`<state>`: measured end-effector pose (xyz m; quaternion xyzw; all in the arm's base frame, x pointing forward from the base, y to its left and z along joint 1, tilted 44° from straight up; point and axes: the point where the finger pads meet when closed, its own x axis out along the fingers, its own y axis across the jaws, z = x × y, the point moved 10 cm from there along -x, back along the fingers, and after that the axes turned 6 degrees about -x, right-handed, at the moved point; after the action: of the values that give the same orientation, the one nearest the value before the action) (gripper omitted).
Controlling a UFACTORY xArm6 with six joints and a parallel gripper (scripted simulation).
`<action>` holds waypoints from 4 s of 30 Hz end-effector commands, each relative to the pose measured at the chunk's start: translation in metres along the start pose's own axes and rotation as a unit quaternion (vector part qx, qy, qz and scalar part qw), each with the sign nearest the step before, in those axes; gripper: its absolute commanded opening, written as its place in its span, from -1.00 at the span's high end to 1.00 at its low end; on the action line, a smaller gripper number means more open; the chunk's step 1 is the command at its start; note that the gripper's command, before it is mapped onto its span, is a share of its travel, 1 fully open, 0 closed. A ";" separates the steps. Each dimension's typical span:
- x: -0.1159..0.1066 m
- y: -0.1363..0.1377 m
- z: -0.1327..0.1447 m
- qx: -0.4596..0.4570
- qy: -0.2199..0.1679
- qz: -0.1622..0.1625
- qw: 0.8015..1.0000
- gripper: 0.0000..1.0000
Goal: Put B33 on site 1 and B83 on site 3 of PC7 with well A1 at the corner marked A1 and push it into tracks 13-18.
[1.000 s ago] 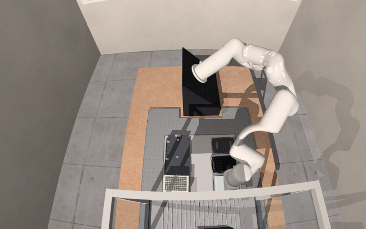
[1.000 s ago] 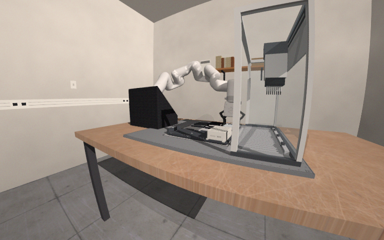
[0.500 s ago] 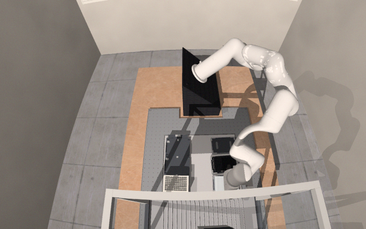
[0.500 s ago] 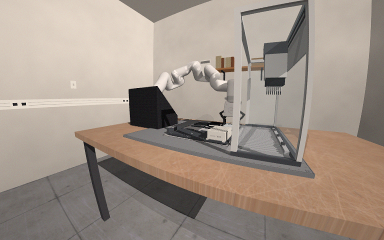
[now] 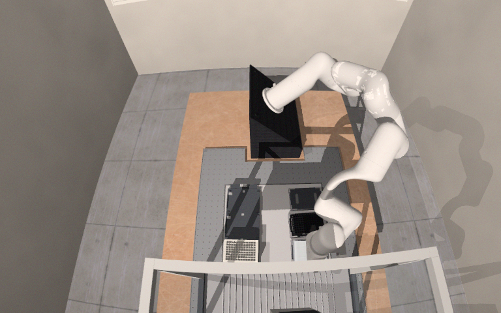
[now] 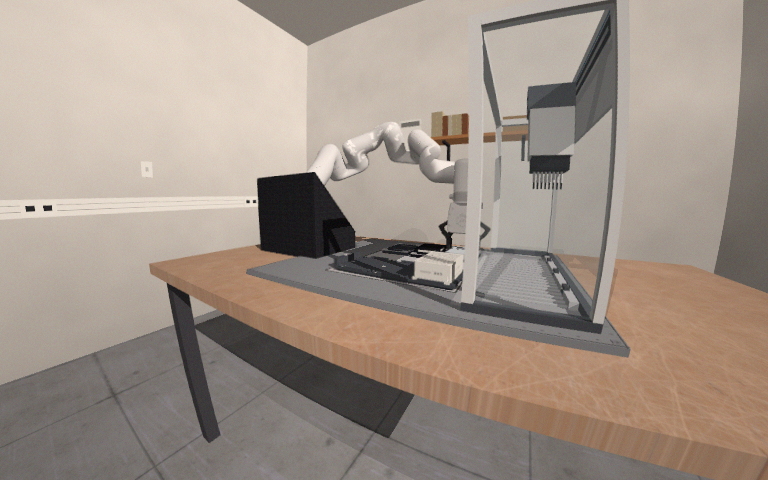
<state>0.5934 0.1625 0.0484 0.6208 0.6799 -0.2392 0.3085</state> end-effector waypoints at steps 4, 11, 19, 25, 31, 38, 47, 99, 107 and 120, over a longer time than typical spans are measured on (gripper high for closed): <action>-0.002 0.001 0.000 -0.001 0.000 0.002 1.000 1.00; -0.002 0.001 0.000 -0.001 0.000 0.002 1.000 1.00; -0.004 0.001 0.000 -0.001 0.000 0.002 1.000 1.00; -0.007 0.001 0.000 -0.001 0.000 0.002 1.000 1.00; -0.011 0.001 0.000 -0.001 0.000 0.002 1.000 1.00; -0.015 0.001 0.000 -0.001 0.000 0.002 1.000 1.00; -0.021 0.001 0.000 -0.001 0.000 0.002 1.000 1.00; -0.084 0.001 0.000 -0.001 0.000 0.002 1.000 1.00; -0.094 0.001 0.000 -0.001 0.000 0.002 1.000 1.00; -0.113 0.001 0.000 -0.001 0.000 0.002 1.000 1.00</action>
<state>0.5977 0.0878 0.1252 0.6209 0.6797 -0.2392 0.3086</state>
